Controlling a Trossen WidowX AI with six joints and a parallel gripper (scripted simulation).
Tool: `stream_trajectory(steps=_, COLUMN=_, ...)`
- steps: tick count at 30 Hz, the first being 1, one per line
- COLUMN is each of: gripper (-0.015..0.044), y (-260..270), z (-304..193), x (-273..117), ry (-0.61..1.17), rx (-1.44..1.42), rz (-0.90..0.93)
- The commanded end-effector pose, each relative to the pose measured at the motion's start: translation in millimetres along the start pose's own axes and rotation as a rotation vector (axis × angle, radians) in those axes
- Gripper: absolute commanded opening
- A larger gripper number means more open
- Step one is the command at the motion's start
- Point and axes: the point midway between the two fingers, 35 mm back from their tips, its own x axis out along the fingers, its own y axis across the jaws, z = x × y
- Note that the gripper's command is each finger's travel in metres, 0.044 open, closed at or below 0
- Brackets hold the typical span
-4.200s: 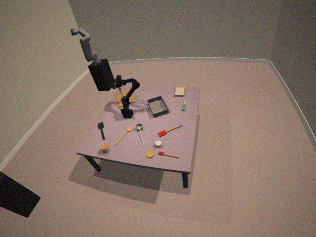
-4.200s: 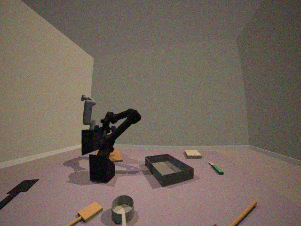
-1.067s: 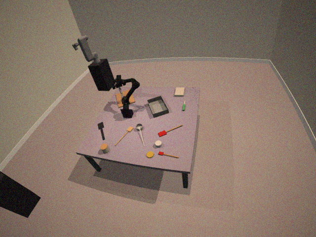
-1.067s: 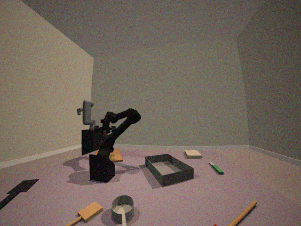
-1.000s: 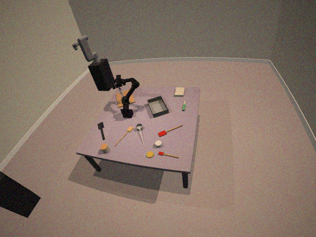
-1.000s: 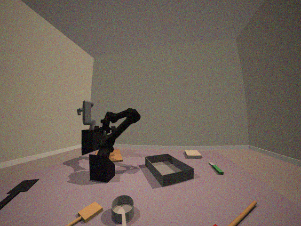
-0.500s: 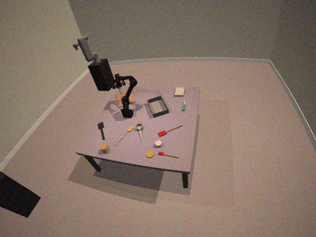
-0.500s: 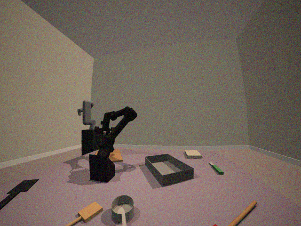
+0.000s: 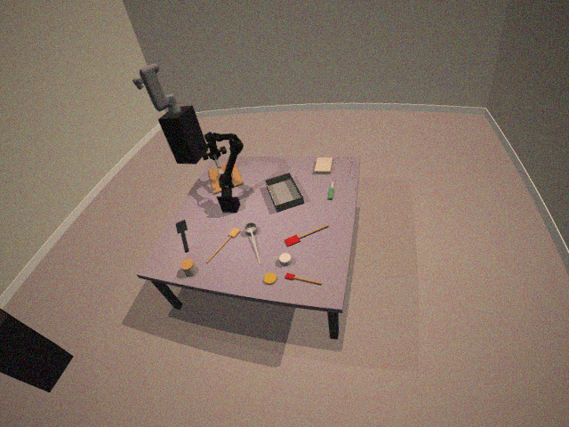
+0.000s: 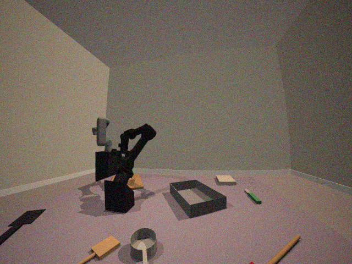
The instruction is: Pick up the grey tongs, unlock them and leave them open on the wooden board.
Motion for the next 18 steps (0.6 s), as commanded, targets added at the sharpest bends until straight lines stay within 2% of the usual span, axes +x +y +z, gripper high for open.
stream_trajectory(steps=1, gripper=-0.0150, y=-3, z=0, x=0, ry=0.061, rx=0.020, rz=-0.005)
stream_trajectory(steps=18, gripper=-0.0150, y=-19, z=-14, x=-2, ry=0.327, rx=0.073, rz=-0.080)
